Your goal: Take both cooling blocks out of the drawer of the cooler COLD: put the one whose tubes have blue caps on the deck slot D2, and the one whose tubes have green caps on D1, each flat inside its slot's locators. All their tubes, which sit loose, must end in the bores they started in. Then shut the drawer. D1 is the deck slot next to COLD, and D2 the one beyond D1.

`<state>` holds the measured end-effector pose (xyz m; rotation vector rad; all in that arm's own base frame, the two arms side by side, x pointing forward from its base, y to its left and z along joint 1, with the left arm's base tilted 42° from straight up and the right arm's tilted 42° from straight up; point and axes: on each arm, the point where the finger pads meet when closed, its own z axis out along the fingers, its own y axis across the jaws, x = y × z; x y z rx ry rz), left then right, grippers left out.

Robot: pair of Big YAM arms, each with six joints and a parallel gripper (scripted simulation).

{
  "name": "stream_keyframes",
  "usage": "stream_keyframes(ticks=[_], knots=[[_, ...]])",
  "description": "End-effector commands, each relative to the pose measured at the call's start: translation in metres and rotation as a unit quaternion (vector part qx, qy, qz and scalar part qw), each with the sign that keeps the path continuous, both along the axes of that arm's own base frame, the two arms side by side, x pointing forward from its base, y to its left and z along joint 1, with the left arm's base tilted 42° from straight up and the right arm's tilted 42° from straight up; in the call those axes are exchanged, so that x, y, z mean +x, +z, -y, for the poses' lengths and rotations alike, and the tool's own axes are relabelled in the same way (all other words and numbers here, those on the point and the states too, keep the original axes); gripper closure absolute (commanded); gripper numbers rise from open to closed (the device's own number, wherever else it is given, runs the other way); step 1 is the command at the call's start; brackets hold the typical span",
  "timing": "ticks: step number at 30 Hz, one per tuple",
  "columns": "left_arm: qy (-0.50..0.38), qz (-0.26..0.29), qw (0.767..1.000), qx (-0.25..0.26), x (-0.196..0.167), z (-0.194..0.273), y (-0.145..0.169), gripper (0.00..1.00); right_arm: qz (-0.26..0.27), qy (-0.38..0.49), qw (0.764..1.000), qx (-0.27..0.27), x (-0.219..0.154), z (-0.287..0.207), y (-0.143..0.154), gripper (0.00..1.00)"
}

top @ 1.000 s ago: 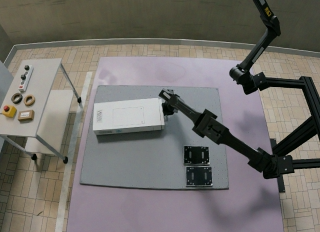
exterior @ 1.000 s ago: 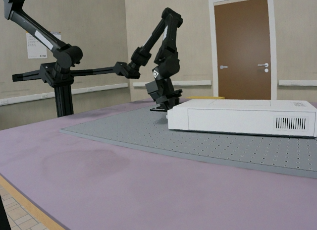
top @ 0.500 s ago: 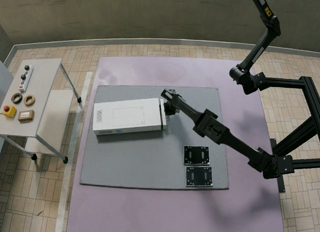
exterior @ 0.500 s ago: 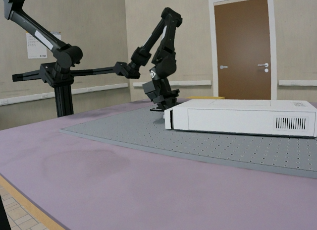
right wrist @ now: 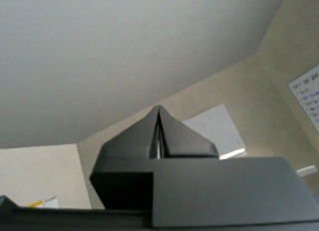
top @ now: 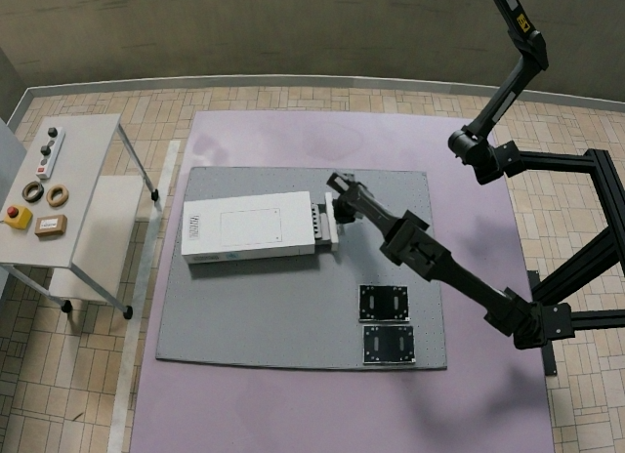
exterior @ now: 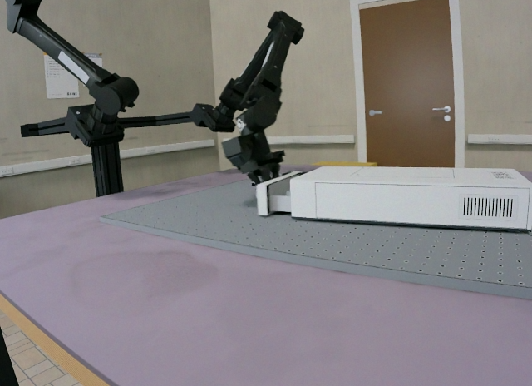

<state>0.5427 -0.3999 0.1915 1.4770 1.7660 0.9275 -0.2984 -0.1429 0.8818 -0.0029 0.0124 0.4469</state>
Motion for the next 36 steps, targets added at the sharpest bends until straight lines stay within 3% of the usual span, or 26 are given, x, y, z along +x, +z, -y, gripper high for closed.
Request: stream_keyframes(ticks=[1,8,36], knots=[[-0.006,0.006,1.0,-0.013,-0.016,0.016,0.0,1.0,0.008,0.0,1.0,0.003,-0.01,0.006,0.001,1.0],[0.004,0.018,1.0,-0.022,-0.008,0.01,0.009,1.0,0.008,0.0,1.0,0.003,-0.01,0.006,0.001,1.0],[-0.006,0.007,1.0,-0.016,-0.045,0.022,-0.025,1.0,0.008,0.0,1.0,0.003,-0.01,0.006,0.001,1.0]])
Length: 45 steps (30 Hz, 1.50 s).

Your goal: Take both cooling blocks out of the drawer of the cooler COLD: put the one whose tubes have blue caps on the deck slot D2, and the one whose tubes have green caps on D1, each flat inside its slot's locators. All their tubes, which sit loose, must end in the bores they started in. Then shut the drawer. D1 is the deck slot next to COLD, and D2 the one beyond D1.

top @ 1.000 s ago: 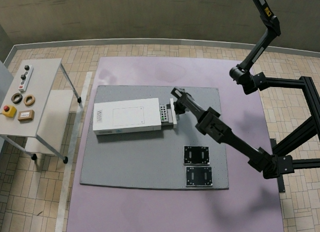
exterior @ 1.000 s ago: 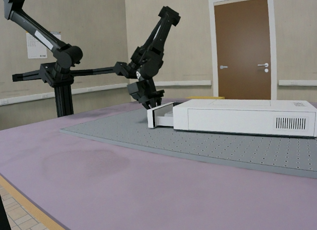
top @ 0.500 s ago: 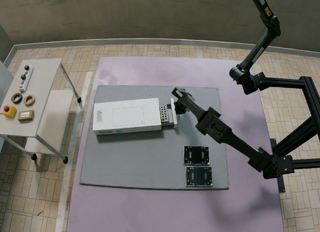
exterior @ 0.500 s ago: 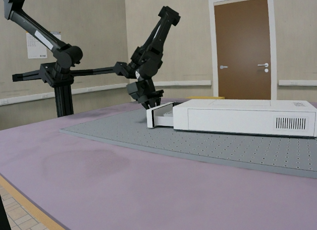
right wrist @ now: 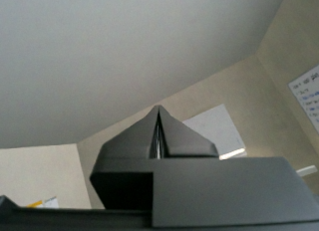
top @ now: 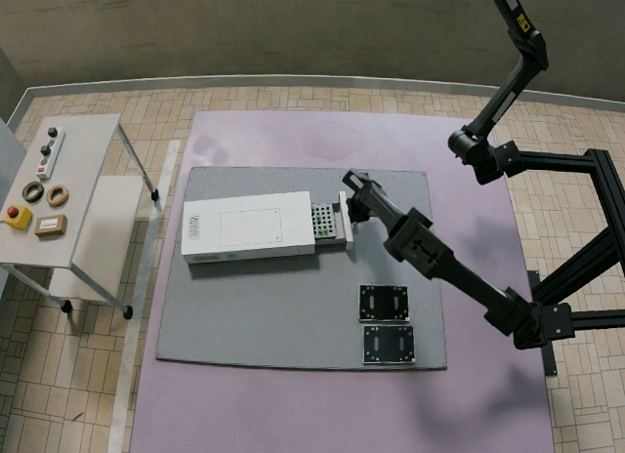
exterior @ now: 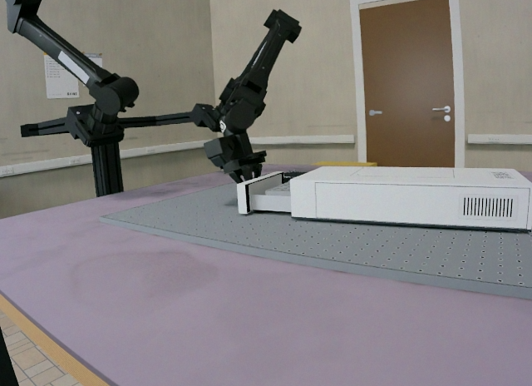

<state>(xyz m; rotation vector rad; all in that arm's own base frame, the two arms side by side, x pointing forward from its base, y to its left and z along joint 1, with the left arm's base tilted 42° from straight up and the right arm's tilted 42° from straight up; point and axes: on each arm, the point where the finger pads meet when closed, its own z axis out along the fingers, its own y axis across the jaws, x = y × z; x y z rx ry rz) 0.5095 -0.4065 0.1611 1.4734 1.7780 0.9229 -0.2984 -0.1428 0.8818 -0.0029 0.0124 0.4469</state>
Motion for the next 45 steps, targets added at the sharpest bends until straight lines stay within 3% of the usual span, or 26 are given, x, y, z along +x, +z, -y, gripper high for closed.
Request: stream_keyframes(ticks=[1,45], knots=[[-0.01,0.011,1.0,-0.014,-0.012,0.015,0.005,1.0,0.008,0.0,1.0,0.003,-0.01,0.006,0.001,1.0],[-0.01,0.004,1.0,-0.006,-0.051,0.022,-0.044,1.0,0.008,0.0,1.0,0.003,-0.01,0.006,0.001,1.0]])
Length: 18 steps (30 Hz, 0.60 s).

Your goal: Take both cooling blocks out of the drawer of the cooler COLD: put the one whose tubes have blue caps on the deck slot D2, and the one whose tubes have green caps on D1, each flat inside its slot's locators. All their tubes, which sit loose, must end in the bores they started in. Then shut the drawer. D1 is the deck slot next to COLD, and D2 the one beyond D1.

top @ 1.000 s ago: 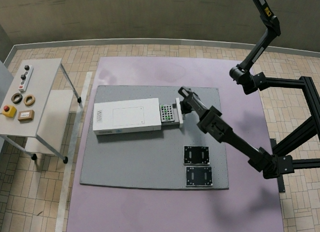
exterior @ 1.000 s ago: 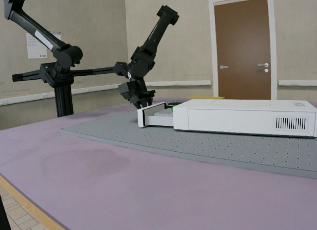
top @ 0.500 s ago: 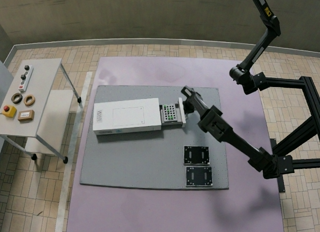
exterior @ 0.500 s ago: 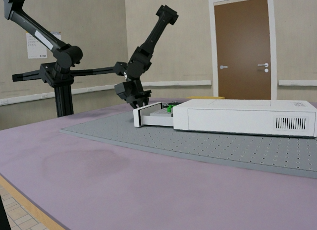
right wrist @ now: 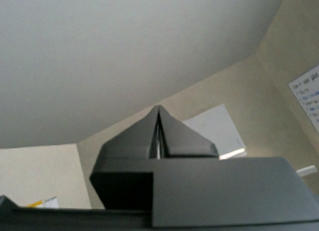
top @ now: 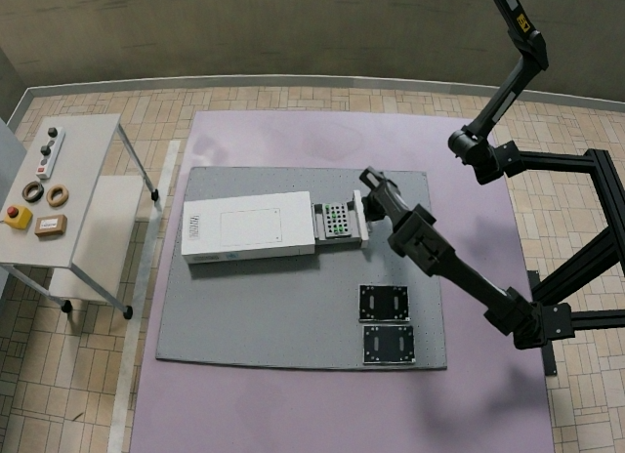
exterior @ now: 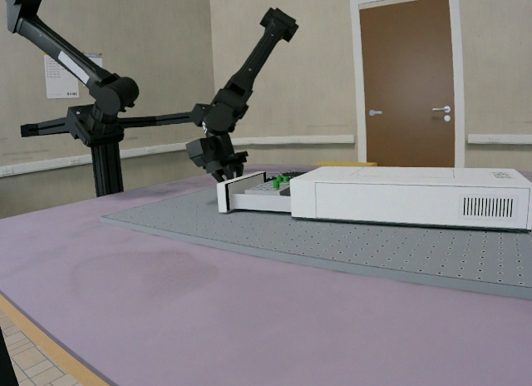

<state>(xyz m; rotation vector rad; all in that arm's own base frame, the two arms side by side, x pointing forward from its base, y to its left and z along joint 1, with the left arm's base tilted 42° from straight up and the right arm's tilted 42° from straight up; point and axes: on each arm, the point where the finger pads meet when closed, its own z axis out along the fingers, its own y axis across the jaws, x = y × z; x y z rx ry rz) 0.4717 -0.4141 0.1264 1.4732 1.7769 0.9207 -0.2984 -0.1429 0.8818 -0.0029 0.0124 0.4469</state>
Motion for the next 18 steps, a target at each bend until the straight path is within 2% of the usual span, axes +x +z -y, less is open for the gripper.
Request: stream_keyframes(ticks=[1,18], knots=[[-0.009,0.004,1.0,-0.005,-0.014,0.015,-0.01,1.0,0.008,0.0,1.0,0.003,-0.01,0.006,0.001,1.0],[-0.009,0.004,1.0,-0.005,-0.029,0.017,-0.023,1.0,0.008,0.0,1.0,0.003,-0.01,0.006,0.001,1.0]])
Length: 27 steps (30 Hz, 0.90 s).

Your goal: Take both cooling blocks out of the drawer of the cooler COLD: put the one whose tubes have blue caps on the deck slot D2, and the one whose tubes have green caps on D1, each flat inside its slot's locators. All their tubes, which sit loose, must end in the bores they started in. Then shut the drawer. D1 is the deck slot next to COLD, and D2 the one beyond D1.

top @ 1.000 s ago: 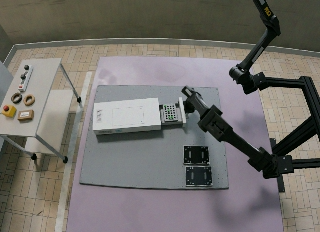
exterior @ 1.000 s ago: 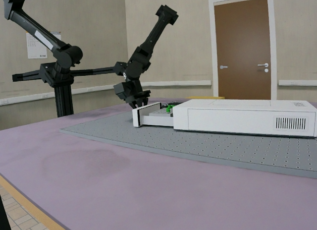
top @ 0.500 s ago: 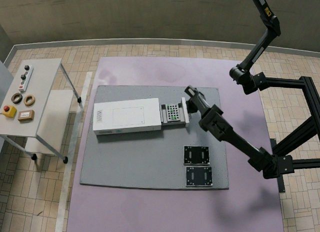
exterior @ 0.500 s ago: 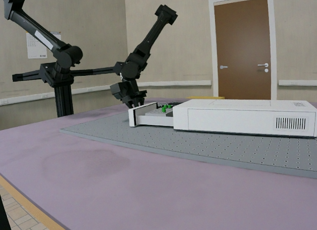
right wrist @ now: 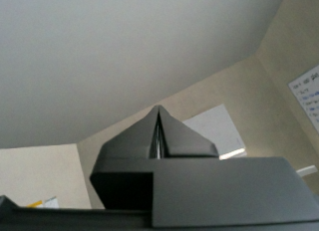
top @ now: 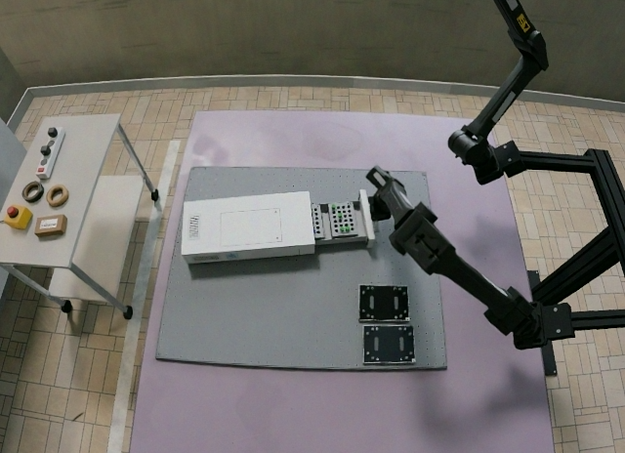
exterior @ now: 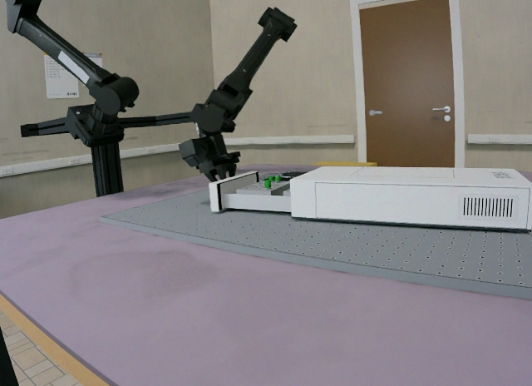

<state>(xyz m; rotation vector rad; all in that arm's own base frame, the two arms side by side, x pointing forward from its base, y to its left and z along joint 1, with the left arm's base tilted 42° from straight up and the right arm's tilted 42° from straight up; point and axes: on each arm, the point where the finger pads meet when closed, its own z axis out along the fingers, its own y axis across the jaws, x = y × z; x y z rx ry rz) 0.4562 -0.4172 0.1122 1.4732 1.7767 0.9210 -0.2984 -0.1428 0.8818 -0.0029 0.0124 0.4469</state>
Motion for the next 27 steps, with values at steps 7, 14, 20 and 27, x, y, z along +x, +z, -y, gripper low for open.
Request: stream_keyframes(ticks=[7,14,20,27], knots=[[-0.009,0.004,1.0,-0.005,-0.018,0.015,-0.013,1.0,0.008,0.0,1.0,0.003,-0.01,0.006,0.001,1.0],[-0.009,0.004,1.0,-0.005,-0.025,0.016,-0.02,1.0,0.008,0.0,1.0,0.003,-0.01,0.006,0.001,1.0],[-0.009,0.004,1.0,-0.005,-0.031,0.017,-0.025,1.0,0.008,0.0,1.0,0.003,-0.01,0.006,0.001,1.0],[-0.009,0.004,1.0,-0.005,-0.036,0.018,-0.029,1.0,0.008,0.0,1.0,0.003,-0.01,0.006,0.001,1.0]])
